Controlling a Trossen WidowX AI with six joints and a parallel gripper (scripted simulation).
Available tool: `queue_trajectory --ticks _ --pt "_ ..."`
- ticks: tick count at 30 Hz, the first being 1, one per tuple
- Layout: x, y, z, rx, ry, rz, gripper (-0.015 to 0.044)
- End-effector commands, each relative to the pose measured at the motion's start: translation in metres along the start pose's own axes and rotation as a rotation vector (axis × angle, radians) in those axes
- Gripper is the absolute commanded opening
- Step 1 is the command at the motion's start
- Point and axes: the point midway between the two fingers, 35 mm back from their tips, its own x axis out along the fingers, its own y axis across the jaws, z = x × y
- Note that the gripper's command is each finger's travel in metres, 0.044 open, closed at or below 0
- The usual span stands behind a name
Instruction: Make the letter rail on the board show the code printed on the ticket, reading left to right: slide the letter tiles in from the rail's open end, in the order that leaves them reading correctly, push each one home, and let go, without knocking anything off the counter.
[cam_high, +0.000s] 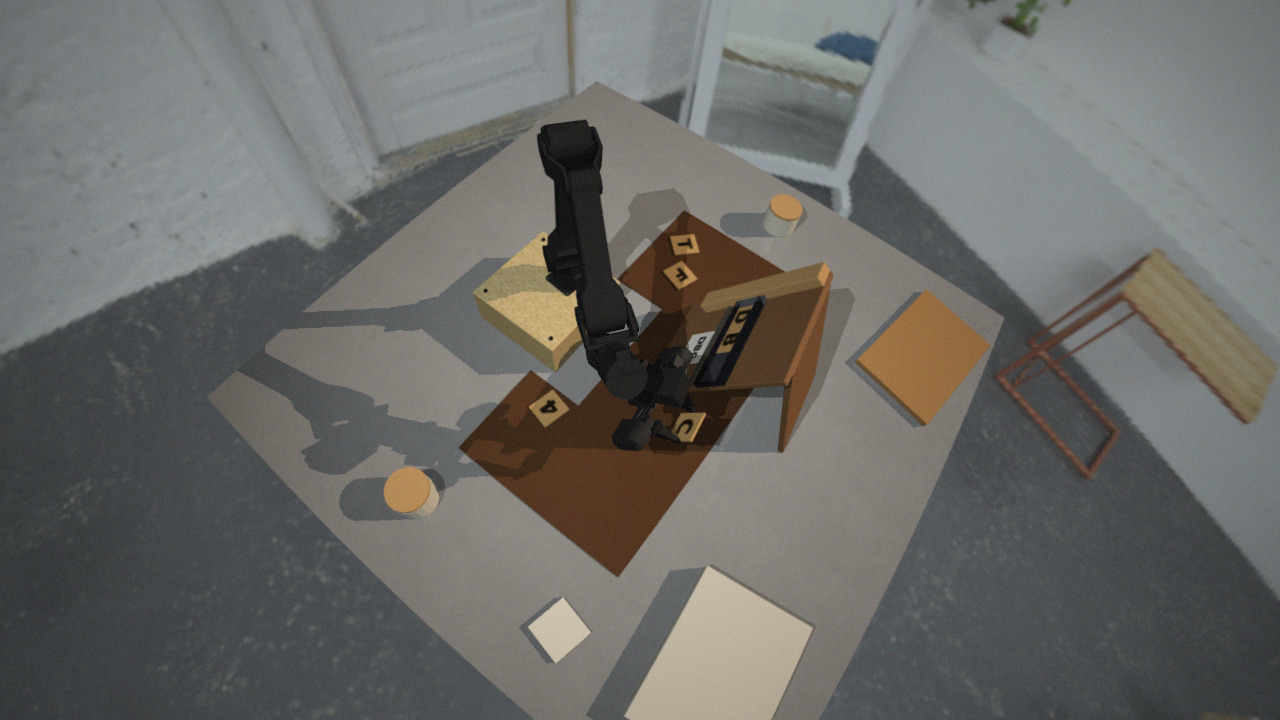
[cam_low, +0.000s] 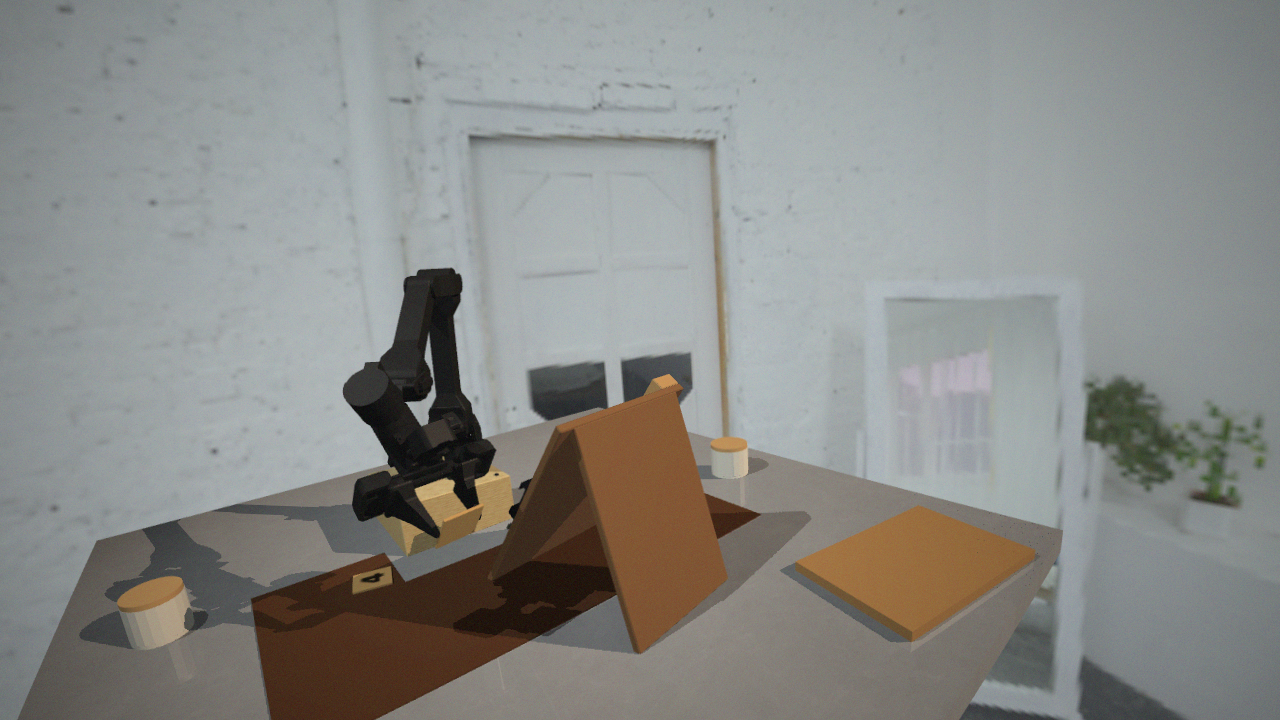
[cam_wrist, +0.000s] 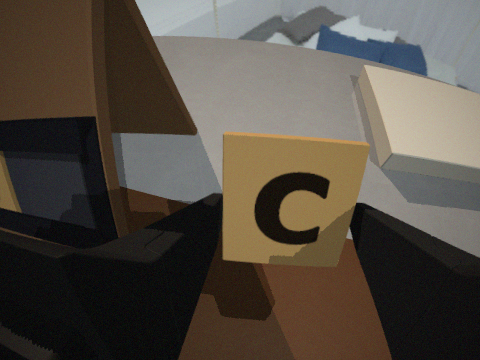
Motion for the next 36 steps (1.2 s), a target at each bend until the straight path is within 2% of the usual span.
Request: queue_trajectory --ticks 1,36 --pt "0.001 0.004 -0.002 0.004 0.004 0.001 0.0000" --pt "0.001 0.022 -0.002 0.005 0.004 0.002 0.0000"
